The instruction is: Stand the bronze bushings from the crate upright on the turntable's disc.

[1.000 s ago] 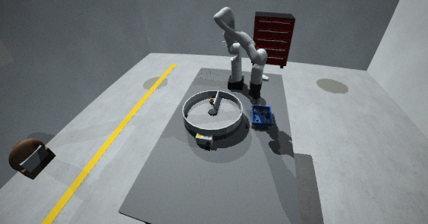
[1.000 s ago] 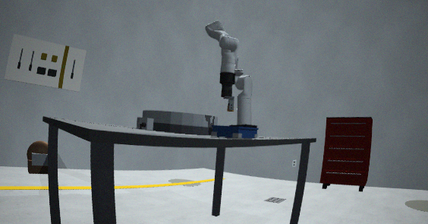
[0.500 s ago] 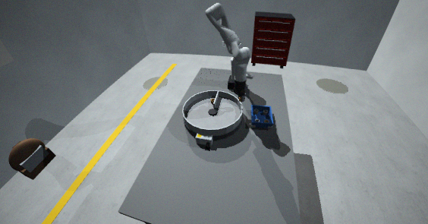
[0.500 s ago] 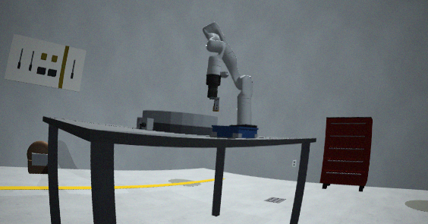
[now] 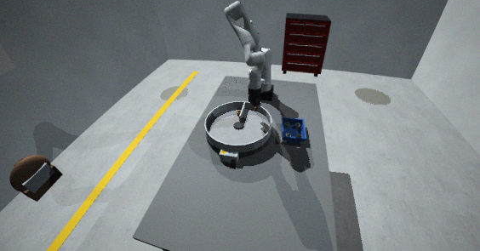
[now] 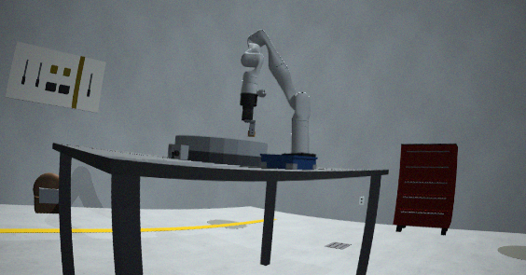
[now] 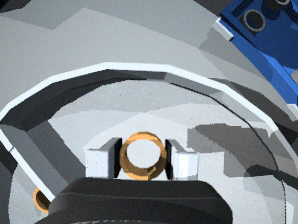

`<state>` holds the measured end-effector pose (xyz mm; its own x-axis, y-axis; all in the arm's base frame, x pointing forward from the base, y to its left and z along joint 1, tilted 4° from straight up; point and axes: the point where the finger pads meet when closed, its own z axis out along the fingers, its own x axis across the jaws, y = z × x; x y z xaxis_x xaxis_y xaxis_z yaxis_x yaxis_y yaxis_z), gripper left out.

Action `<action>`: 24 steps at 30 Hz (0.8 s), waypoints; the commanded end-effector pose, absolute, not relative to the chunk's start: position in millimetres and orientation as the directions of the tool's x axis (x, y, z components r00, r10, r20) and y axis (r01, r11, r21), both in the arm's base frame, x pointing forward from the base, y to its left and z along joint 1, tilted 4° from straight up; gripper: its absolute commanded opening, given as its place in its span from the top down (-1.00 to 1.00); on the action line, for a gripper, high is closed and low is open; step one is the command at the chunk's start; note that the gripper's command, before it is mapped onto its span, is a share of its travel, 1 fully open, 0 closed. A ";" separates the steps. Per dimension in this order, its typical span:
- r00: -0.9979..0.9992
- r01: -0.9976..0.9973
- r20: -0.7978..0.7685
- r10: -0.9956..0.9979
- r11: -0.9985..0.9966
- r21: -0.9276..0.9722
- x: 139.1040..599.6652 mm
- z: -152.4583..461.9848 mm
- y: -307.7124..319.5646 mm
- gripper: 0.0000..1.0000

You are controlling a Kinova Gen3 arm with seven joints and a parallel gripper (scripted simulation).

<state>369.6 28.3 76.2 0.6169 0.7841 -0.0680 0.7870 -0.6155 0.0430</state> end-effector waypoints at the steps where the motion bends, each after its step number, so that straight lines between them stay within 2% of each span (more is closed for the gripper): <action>1: 0.627 0.779 -0.058 0.777 -0.626 0.042 371.1 79.9 8.8 1.00; 24: 0.640 0.768 -0.057 0.766 -0.639 0.043 371.1 81.5 -14.2 1.00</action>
<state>370.5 -14.0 79.8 0.6464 0.7605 -0.0614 0.7629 -0.6452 0.0412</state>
